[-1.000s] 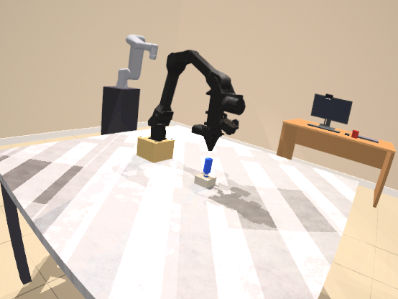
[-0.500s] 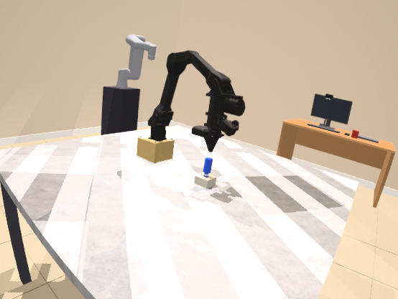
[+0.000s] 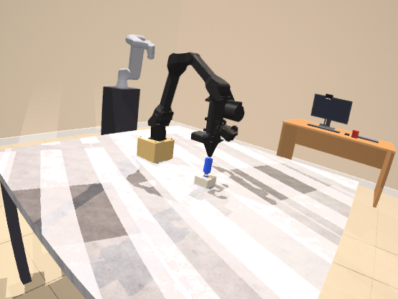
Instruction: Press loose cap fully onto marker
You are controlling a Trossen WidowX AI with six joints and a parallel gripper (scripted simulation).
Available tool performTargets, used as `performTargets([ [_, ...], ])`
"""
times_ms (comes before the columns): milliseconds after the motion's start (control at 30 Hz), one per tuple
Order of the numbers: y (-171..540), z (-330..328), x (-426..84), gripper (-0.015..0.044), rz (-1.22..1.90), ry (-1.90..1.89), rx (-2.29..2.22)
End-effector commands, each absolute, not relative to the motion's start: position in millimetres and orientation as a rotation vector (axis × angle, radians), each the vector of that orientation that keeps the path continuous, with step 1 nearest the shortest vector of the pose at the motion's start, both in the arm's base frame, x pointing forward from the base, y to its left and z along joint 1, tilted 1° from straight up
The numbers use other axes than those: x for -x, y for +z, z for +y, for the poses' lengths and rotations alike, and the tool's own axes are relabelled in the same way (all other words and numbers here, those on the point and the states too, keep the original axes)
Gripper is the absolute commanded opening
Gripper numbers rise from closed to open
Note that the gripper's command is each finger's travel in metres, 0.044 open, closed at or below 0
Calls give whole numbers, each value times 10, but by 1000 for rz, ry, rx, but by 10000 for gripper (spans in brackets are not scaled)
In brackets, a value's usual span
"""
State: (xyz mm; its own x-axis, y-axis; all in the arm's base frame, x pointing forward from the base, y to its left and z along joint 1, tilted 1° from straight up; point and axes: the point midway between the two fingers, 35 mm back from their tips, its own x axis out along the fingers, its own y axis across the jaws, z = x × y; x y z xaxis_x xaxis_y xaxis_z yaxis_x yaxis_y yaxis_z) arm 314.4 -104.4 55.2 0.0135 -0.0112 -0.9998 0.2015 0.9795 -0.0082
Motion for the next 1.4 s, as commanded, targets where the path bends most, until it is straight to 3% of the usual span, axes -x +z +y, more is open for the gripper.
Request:
performTargets([
  [0,477,-1045,-3135,0,1555,-164,-148],
  [633,456,-1050,-3159,0,1543,-168,-149],
  [867,1299,-1042,-3155,0,1543,-168,-149],
  [1033,1323,-1040,-3151,0,1543,-168,-149],
  [1367,1323,-1040,-3151,263,1543,-168,-149],
])
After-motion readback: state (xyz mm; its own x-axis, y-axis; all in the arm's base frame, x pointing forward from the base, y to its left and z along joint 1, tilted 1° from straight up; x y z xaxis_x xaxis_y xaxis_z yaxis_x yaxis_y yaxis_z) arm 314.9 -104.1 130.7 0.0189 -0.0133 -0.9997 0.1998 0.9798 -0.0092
